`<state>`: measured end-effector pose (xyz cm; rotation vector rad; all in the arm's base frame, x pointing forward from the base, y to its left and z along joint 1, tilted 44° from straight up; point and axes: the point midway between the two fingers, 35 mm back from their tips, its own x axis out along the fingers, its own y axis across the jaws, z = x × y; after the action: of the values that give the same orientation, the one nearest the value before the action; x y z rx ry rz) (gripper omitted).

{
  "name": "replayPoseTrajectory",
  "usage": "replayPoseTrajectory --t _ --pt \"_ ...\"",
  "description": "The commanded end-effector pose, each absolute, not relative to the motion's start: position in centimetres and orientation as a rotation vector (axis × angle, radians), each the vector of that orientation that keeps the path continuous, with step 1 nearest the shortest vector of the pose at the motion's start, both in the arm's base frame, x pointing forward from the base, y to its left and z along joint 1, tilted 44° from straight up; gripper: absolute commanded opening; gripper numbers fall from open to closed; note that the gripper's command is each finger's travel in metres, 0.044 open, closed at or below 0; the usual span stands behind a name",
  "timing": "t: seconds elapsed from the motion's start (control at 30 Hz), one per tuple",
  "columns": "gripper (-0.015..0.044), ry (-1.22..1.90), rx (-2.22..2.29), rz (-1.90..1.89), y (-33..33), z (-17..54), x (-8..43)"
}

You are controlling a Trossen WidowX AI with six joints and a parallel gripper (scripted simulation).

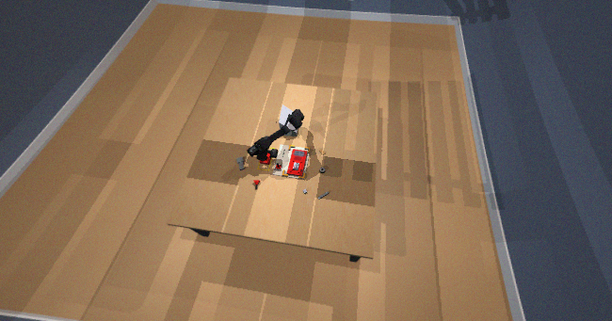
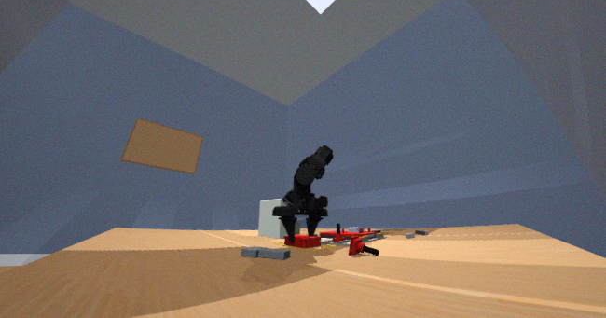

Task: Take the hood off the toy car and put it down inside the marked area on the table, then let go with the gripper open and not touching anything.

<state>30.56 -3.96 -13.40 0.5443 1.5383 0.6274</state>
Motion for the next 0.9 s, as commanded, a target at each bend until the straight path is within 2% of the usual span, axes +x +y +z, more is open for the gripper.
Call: replayPoseTrajectory --t 0.0,0.4,0.63,0.87 --pt "0.0131 1.538 0.544 0.627 -4.0 -13.4 30.6" --pt "0.044 1.538 0.544 0.627 -4.2 -13.2 30.6" --pt "0.044 1.536 0.546 0.626 -8.8 -8.4 31.0" --pt "0.044 1.536 0.546 0.626 -9.0 -8.2 31.0"
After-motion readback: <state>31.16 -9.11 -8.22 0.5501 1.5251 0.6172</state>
